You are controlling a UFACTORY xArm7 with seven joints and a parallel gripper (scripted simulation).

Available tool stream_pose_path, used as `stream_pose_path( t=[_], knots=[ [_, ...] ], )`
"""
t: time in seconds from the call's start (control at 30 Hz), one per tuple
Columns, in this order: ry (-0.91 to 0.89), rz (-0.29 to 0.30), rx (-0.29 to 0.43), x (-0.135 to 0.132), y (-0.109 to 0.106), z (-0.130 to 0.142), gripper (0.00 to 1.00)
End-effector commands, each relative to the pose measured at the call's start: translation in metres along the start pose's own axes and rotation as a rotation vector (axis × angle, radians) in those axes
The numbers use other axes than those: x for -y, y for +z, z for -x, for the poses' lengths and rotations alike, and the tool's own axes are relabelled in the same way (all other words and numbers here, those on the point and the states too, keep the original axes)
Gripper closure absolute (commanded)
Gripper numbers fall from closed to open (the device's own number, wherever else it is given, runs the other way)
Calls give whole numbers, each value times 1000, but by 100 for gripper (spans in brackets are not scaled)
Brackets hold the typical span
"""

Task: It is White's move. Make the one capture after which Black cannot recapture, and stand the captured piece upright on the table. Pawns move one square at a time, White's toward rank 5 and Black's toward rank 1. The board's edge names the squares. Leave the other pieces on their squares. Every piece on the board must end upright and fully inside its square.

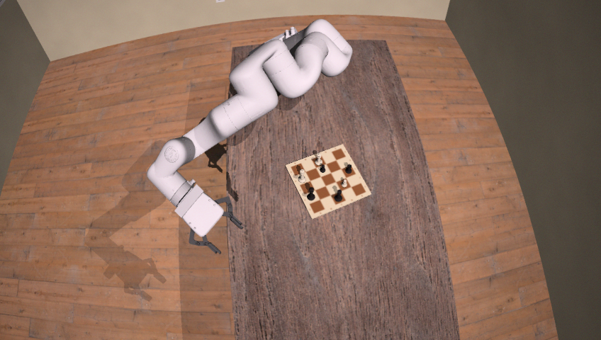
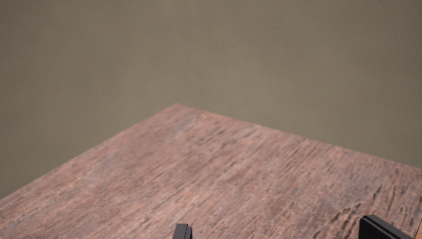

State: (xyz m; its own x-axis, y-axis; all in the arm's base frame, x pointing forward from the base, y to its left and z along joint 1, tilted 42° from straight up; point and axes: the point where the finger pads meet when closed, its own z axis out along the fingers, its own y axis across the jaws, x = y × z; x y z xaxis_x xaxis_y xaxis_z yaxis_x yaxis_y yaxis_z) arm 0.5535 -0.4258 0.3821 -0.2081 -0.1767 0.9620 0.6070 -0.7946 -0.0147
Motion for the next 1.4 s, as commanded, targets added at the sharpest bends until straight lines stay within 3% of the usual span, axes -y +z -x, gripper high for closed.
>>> stream_pose_path(
  t=[0.0, 0.07, 0.1, 0.2, 0.23, 0.27, 0.3, 0.4, 0.43, 0.5, 0.53, 0.6, 0.63, 0.77, 0.8, 0.83, 0.87, 0.93, 0.97, 1.03, 1.07, 1.1, 1.13, 1.17, 1.23, 1.37],
  knots=[
    [-151, -103, 102, 18, 13, 37, 0],
    [-151, -103, 102, 18, 13, 37, 0],
    [-207, -151, 138, 25, 18, 53, 0],
    [-207, -151, 138, 25, 18, 53, 0],
    [-267, -205, 173, 34, 22, 70, 0],
    [-267, -205, 173, 34, 22, 70, 0],
    [-327, -266, 205, 43, 25, 88, 0],
    [-327, -266, 205, 43, 25, 88, 0],
    [-388, -332, 234, 53, 27, 106, 0],
    [-388, -332, 234, 53, 27, 106, 0],
    [-446, -401, 258, 64, 29, 124, 0],
    [-446, -401, 258, 64, 29, 124, 0],
    [-501, -472, 277, 74, 30, 141, 0],
    [-501, -472, 277, 74, 30, 141, 0],
    [-550, -541, 291, 84, 30, 156, 0],
    [-550, -541, 291, 84, 30, 156, 0],
    [-595, -607, 300, 94, 29, 170, 0],
    [-595, -607, 300, 94, 29, 170, 0],
    [-633, -669, 305, 102, 28, 183, 0],
    [-633, -669, 305, 102, 28, 183, 0],
    [-664, -723, 306, 110, 26, 193, 0],
    [-664, -723, 306, 110, 26, 193, 0],
    [-690, -768, 305, 116, 25, 201, 0],
    [-690, -768, 305, 116, 25, 201, 0],
    [-723, -832, 301, 124, 22, 213, 0],
    [-732, -850, 300, 127, 21, 216, 0]
  ],
)
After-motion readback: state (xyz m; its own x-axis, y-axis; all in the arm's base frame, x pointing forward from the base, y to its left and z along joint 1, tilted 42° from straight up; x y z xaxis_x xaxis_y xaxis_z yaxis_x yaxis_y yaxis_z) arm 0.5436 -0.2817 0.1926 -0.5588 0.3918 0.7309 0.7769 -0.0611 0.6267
